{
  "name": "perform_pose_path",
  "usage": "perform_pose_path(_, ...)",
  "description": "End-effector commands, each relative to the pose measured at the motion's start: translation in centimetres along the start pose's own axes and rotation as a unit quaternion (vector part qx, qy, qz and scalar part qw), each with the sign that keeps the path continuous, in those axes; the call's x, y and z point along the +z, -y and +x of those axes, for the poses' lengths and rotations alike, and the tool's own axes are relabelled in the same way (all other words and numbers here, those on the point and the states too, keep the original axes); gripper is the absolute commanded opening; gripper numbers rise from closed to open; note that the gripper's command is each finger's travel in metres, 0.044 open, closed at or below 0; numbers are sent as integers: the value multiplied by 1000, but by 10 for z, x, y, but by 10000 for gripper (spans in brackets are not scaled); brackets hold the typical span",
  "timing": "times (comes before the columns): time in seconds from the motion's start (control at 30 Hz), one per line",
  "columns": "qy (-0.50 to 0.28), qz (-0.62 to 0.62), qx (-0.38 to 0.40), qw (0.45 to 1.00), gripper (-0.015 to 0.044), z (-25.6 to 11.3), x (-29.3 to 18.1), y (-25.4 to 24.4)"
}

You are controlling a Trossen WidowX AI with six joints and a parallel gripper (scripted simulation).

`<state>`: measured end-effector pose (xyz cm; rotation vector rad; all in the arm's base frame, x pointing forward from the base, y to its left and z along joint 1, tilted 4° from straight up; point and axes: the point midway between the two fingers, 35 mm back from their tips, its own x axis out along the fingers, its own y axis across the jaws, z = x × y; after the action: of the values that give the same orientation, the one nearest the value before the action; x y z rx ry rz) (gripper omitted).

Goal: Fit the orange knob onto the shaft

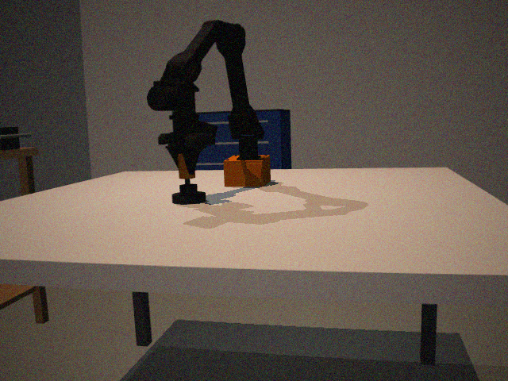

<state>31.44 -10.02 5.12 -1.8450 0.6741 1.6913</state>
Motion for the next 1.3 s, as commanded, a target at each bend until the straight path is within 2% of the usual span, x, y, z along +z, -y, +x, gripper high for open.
perform_pose_path(0.0,-1,-3,-2,1000,0,-3,0,1)
perform_pose_path(0.13,-1,-16,-2,1000,0,-5,1,0)
perform_pose_path(0.33,-1,-107,-2,994,0,-5,4,-1)
perform_pose_path(1.27,-1,-107,-2,994,0,0,3,-1)
